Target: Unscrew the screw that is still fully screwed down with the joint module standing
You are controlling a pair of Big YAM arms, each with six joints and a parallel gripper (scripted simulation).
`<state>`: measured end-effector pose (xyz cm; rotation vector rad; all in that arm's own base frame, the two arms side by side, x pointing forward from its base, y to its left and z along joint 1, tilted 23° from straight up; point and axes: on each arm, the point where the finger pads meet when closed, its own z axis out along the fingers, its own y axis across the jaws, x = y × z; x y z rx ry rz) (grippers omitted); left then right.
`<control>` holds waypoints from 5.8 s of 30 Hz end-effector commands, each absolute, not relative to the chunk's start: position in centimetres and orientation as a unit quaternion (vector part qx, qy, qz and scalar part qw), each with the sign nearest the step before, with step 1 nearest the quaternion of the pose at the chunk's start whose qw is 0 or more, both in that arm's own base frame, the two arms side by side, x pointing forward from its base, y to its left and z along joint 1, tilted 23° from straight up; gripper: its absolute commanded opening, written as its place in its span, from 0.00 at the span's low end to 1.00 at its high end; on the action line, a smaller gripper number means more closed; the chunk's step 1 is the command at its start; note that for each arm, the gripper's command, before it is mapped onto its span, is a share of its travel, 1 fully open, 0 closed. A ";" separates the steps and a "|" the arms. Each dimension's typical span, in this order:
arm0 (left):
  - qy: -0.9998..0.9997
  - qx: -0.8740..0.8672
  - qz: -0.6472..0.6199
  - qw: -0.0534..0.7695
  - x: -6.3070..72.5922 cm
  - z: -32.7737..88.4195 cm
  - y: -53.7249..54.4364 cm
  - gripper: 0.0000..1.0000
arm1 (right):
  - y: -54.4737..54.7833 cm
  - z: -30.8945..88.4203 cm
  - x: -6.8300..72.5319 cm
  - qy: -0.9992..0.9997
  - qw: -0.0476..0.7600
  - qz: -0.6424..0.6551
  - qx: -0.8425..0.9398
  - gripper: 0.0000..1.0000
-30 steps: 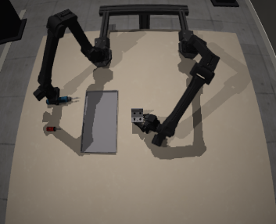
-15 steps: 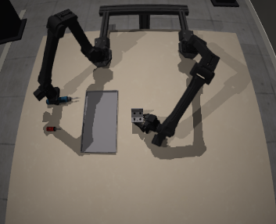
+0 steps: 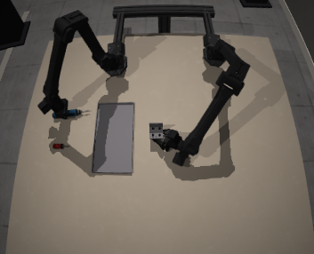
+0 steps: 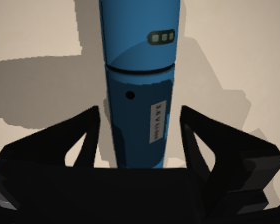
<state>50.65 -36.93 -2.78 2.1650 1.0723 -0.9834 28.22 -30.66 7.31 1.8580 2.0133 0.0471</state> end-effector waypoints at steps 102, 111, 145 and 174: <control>0.389 0.804 -0.356 0.273 51.3 -1.9 -37.5 0.59 | -31.3 8.2 28.6 0.719 0.211 0.015 0.662 0.42; 0.389 0.804 -0.356 0.273 51.3 -1.9 -37.5 0.59 | -31.3 8.2 28.6 0.719 0.211 0.015 0.662 0.42; 0.389 0.804 -0.356 0.273 51.3 -1.9 -37.5 0.59 | -31.4 12.3 27.9 0.717 0.225 0.011 0.660 0.42; 0.389 0.804 -0.356 0.273 51.3 -1.9 -37.5 0.59 | -30.4 15.6 27.0 0.719 0.227 0.012 0.657 0.42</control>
